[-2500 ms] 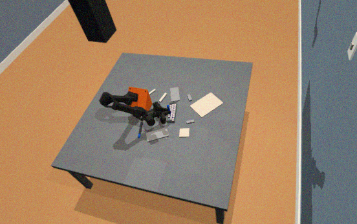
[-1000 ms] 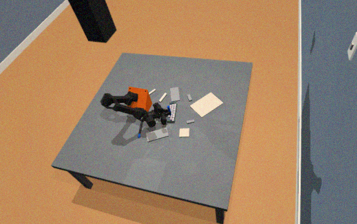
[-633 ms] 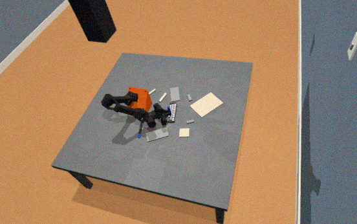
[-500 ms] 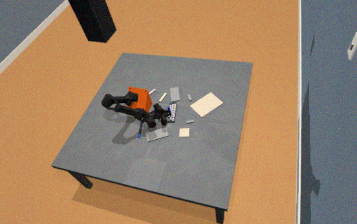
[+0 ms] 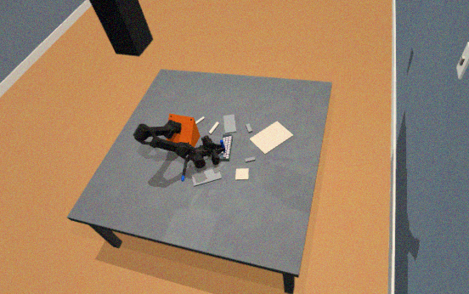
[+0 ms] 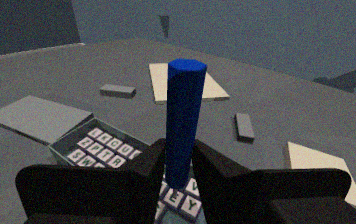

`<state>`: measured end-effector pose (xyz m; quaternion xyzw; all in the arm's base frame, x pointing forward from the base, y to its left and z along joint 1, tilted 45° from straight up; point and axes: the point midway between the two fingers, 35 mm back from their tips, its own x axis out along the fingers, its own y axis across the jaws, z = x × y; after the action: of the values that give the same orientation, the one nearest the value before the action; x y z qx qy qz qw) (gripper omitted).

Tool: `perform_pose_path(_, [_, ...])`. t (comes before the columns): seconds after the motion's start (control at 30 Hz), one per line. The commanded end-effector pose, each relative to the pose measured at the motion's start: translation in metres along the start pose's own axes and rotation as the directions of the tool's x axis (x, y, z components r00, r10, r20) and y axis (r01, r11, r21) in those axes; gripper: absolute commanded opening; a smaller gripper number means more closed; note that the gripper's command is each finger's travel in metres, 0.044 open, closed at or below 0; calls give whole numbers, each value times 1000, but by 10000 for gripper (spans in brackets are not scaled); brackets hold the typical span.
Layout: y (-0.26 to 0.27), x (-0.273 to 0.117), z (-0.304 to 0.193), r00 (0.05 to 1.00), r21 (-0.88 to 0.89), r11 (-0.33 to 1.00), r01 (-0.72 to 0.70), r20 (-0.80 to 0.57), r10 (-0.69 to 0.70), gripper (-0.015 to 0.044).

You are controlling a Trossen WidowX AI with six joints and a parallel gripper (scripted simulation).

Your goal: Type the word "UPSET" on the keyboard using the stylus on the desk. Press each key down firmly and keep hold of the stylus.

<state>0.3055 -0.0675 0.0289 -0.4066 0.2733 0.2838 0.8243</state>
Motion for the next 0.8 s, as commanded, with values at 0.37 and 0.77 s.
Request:
perform_pose_path(0.37, [-1, -13, 38, 1000, -3, 1000, 3, 3, -3, 81])
perform_pose_path(0.77, [10, -2, 36, 1000, -5, 1000, -7, 3, 7, 0])
